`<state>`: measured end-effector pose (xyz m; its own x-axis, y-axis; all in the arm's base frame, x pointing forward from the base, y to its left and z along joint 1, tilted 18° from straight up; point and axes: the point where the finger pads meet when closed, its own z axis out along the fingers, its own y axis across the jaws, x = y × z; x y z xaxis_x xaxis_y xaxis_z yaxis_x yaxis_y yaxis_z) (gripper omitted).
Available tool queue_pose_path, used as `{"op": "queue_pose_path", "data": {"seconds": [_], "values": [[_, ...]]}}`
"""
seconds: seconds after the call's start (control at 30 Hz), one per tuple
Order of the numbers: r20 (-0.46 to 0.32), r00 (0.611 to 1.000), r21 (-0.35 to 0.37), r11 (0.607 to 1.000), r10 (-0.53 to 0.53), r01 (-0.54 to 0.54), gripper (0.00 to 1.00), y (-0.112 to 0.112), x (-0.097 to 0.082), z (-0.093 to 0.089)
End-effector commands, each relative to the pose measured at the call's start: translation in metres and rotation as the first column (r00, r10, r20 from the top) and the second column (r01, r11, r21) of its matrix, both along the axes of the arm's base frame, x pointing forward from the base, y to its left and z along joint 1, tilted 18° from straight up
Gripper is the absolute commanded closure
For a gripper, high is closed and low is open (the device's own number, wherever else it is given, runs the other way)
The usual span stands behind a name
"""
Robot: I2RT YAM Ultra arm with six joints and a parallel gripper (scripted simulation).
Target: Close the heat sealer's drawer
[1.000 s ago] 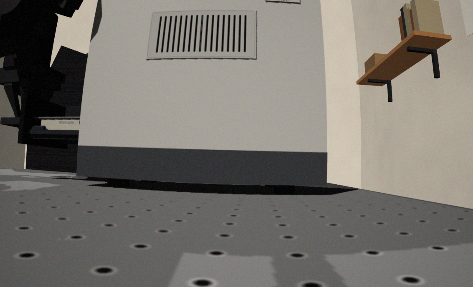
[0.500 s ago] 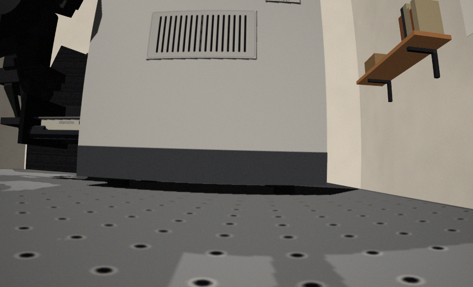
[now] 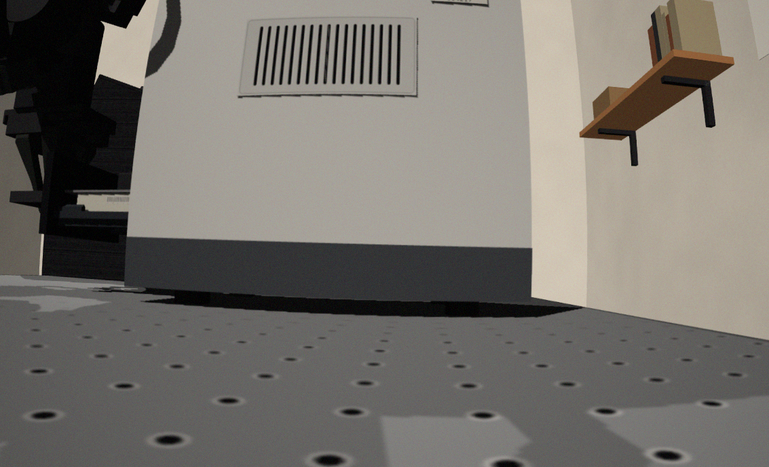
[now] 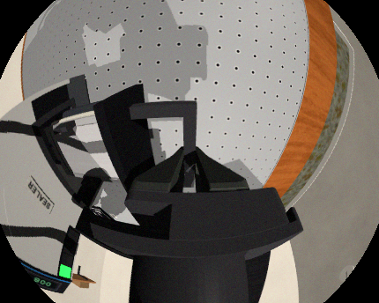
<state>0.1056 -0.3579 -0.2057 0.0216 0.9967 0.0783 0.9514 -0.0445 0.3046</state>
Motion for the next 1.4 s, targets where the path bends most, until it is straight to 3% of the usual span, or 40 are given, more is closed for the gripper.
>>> {"op": "queue_pose_path", "data": {"seconds": [0.0, 1.37], "values": [[0.019, 1.000, -0.057, 0.998, -0.006, 0.007, 1.00, -0.0241, 0.0117, 0.0144], [0.016, 1.000, -0.045, 0.999, -0.012, 0.013, 1.00, -0.0212, 0.0086, 0.0099]]}}
